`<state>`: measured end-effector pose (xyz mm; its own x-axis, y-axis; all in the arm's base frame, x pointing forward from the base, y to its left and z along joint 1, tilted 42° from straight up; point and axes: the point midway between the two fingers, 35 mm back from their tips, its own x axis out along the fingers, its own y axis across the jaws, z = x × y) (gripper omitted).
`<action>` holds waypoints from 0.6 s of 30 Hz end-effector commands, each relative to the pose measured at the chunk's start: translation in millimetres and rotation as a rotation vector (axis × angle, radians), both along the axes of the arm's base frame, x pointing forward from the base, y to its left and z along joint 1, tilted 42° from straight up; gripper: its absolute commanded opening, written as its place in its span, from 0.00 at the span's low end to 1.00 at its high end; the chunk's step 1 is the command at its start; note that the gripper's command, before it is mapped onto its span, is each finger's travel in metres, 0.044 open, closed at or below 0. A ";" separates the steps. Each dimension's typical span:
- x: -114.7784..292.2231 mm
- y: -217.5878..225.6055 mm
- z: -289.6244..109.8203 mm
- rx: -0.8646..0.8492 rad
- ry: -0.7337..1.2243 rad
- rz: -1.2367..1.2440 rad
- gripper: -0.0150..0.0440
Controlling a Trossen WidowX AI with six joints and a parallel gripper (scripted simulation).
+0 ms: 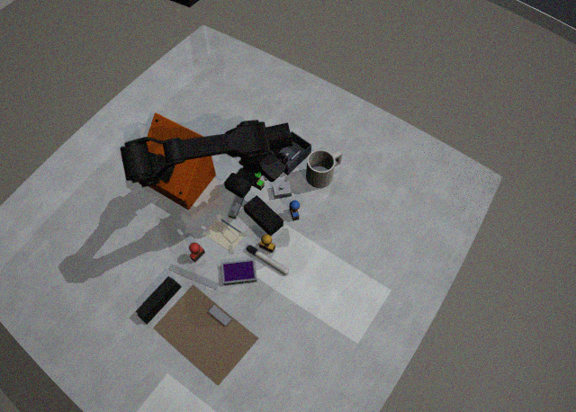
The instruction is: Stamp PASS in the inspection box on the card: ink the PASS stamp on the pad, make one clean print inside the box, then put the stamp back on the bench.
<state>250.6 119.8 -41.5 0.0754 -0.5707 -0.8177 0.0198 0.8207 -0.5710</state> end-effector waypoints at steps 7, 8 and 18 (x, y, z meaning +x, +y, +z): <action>42.4 -31.4 40.3 0.028 -0.007 0.000 0.25; 46.2 -35.7 44.6 0.029 -0.007 0.000 0.25; 76.6 -85.5 90.1 0.028 -0.011 0.002 0.25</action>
